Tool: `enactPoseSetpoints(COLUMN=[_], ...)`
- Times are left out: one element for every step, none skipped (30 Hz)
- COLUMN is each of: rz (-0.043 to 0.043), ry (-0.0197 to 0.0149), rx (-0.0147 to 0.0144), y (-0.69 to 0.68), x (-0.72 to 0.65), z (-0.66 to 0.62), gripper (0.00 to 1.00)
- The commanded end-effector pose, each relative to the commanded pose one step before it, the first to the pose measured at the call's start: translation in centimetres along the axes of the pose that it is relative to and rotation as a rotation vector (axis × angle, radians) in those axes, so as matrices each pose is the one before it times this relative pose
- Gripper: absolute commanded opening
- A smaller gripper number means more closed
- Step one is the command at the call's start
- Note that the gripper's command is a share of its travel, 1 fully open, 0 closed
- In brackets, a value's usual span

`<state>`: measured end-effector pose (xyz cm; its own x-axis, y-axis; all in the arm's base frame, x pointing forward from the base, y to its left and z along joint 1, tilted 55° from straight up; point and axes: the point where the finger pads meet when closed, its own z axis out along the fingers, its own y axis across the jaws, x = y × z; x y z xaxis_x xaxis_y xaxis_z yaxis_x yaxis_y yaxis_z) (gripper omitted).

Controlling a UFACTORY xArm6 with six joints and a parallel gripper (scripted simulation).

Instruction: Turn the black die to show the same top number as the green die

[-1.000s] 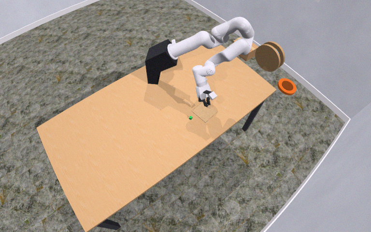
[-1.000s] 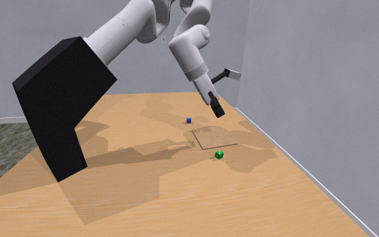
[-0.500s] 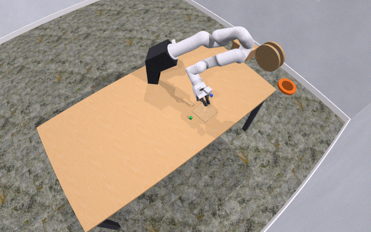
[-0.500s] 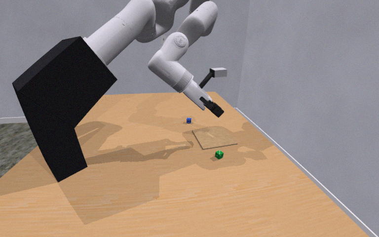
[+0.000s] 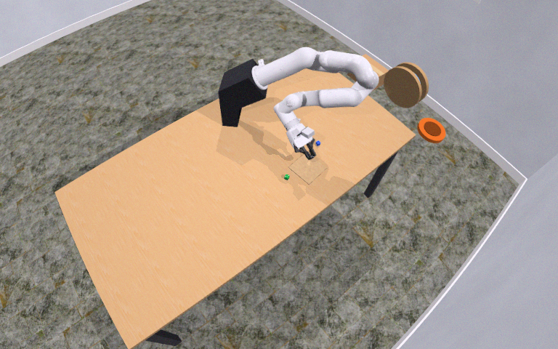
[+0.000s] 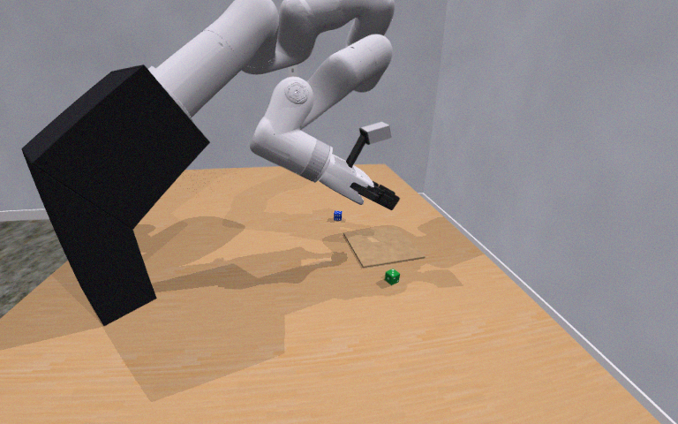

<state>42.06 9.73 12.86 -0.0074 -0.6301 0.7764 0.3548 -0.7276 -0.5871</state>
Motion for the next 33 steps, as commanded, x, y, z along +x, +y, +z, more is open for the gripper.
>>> enactPoseSetpoints(rz=[0.00265, 0.00029, 0.00038, 0.00046, 0.00042, 0.00001, -0.00001, 0.00001, 0.0, 0.0, 0.0, 0.0, 0.0, 0.0, 0.0, 0.0, 0.0, 0.0, 0.0, 0.0, 0.0, 0.0, 0.0, 0.0, 0.00001, -0.00001, 0.00001, -0.00001, 0.0, 0.0, 0.0, 0.0, 0.0], ry=[0.01121, 0.00018, 0.00024, 0.0003, 0.00029, 0.0, 0.00001, -0.00001, 0.0, 0.0, 0.0, 0.0, 0.0, 0.0, 0.0, 0.0, 0.0, 0.0, 0.0, 0.0, 0.0, 0.0, 0.0, 0.0, 0.0, 0.0, 0.00001, 0.0, 0.0, 0.0, 0.0, 0.0, 0.0], rx=[-0.0029, -0.00021, -0.00028, -0.00033, -0.00031, -0.00001, 0.00001, -0.00001, 0.00001, 0.0, 0.0, 0.0, 0.0, 0.0, 0.0, 0.0, 0.0, 0.0, 0.0, 0.0, 0.0, 0.0, 0.0, 0.0, 0.0, 0.0, 0.0, 0.0, 0.0, 0.0, 0.0, 0.0, 0.0], y=[0.022, 0.0, -0.001, -0.002, -0.002, -0.001, -0.003, -0.001, -0.003, -0.003, -0.003, -0.003, -0.004, 0.0, 0.0, -0.003, -0.003, -0.004, -0.004, -0.004, -0.004, -0.004, -0.003, -0.003, -0.003, -0.002, -0.002, -0.001, -0.001, -0.001, 0.0, 0.0, -0.001], x=[-0.065, -0.061, -0.08, -0.099, -0.127, -0.182, -0.207, -0.234, -0.258, -0.281, -0.303, -0.322, -0.338, 0.0, 0.0, -0.353, -0.364, -0.37, -0.373, -0.371, -0.364, -0.351, -0.321, -0.288, -0.255, -0.217, -0.182, -0.145, -0.111, -0.08, 0.0, 0.0, -0.051], z=[0.072, 0.032, 0.042, 0.052, 0.066, 0.096, 0.107, 0.124, 0.134, 0.147, 0.159, 0.168, 0.176, 0.0, 0.0, 0.185, 0.191, 0.194, 0.195, 0.194, 0.19, 0.183, 0.169, 0.151, 0.132, 0.115, 0.094, 0.077, 0.058, 0.041, 0.0, 0.0, 0.027], gripper=[0.15, 0.15, 0.15, 0.15, 0.15, 0.15, 0.15, 0.15, 0.15, 0.15, 0.15, 0.15, 0.15, 0.15, 0.15, 0.15, 0.15, 0.15, 0.15, 0.15, 0.15, 0.15, 0.15, 0.15, 0.15, 0.15, 0.15, 0.15, 0.15, 0.15, 0.15, 0.15, 0.15])
